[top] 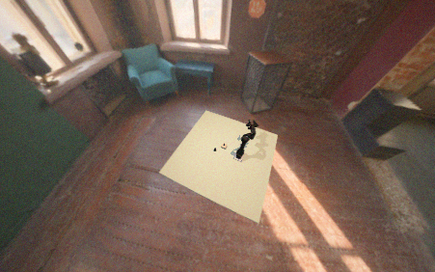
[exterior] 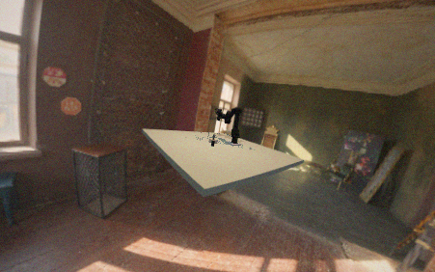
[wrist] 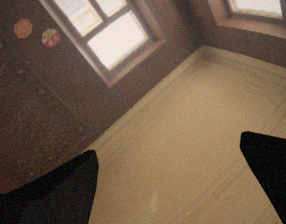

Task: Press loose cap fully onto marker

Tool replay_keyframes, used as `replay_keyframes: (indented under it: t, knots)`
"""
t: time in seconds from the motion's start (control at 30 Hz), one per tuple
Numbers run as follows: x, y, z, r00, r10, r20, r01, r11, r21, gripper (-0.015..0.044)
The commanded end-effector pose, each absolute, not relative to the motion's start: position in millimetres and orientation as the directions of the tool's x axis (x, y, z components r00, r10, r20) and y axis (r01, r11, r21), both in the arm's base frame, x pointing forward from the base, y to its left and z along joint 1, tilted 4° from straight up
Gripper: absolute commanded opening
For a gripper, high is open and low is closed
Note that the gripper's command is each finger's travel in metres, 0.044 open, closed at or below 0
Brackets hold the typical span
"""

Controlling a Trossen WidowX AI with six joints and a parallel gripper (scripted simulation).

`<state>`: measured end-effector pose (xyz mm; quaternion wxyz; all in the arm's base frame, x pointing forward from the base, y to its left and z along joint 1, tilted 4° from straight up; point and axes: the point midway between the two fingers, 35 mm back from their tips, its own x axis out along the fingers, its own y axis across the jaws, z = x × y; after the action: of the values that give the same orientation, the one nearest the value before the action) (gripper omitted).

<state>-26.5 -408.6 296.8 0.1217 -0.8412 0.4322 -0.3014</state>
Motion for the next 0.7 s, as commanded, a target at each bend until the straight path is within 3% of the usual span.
replay_keyframes:
  t: [0.0, 0.17, 0.37, 0.67]
  knots:
    - [-25, -409, 297, 0.446, -0.8, 0.401, -0.648, -0.597, -0.472, 0.0374]
    - [14, -427, 293, 0.493, -0.796, 0.35, -0.437, -0.575, -0.691, 0.0251]
    - [104, -446, 280, 0.602, -0.769, 0.214, -0.011, -0.276, -0.961, 0.0251]
    - [205, -434, 255, 0.717, -0.697, 0.014, 0.26, 0.248, -0.933, 0.0251]
